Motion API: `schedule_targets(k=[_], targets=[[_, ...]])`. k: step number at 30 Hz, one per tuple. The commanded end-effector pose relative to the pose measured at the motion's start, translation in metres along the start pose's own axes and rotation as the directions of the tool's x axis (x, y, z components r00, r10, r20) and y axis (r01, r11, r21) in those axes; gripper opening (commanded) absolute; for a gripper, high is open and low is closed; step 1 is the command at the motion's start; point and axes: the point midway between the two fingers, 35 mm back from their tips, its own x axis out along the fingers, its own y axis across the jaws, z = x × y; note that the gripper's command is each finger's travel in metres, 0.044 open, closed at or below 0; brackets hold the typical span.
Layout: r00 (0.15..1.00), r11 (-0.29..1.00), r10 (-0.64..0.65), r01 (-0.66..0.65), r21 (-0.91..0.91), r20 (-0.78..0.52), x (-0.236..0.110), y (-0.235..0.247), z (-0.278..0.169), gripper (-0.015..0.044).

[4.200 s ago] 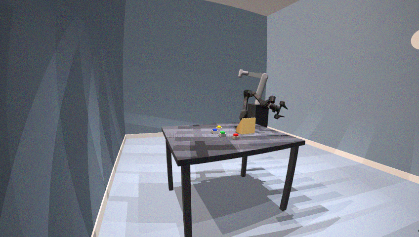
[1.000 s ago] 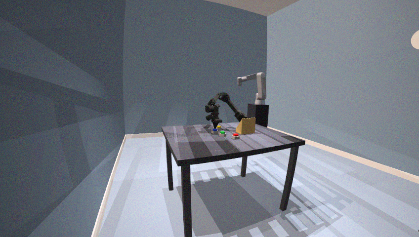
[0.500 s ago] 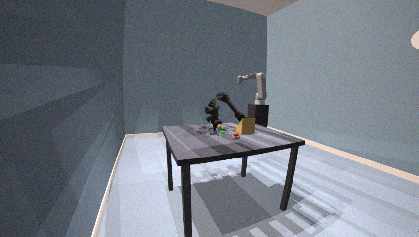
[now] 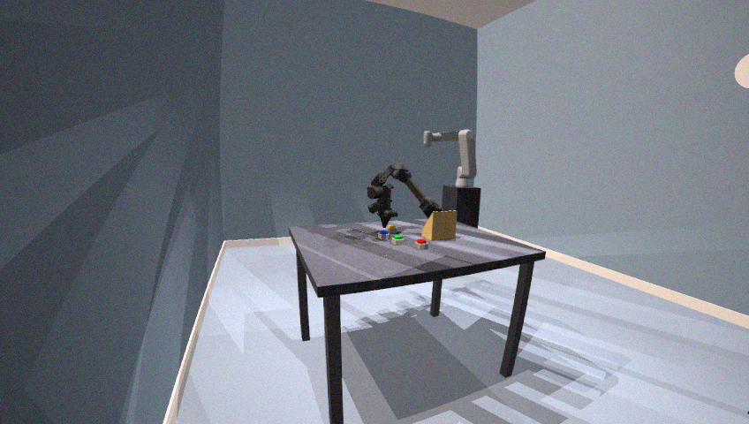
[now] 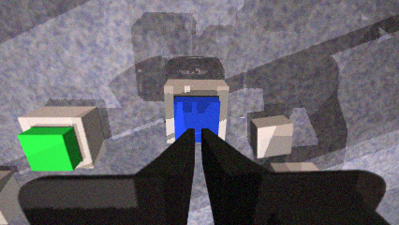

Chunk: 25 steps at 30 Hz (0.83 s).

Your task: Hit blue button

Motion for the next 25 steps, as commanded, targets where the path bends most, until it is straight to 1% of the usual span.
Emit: schedule_targets(k=[1, 3, 8, 11, 15, 16, 18, 25], targets=[[1.000, 1.000, 0.002, -0.002, 0.003, -0.001, -0.008, 0.000, 0.000, 0.0020], [1.000, 1.000, 0.010, -0.010, 0.002, 0.001, -0.012, 0.011, 0.002, 0.0072], [0.999, 0.999, 0.048, -0.048, -0.007, 0.008, -0.043, 0.101, 0.003, 0.0204], [0.999, 0.999, 0.051, -0.051, -0.009, 0.004, -0.058, 0.157, -0.012, 0.0282], [1.000, 1.000, 0.031, -0.031, -0.002, -0.001, -0.072, 0.227, -0.047, 0.0387], [1.000, 1.000, 0.024, -0.024, 0.001, -0.001, -0.073, 0.241, -0.056, 0.0400], [1.000, 1.000, 0.017, -0.017, 0.003, -0.001, -0.074, 0.251, -0.064, 0.0400], [1.000, 1.000, 0.017, -0.017, 0.003, -0.001, -0.074, 0.251, -0.064, 0.0400]])
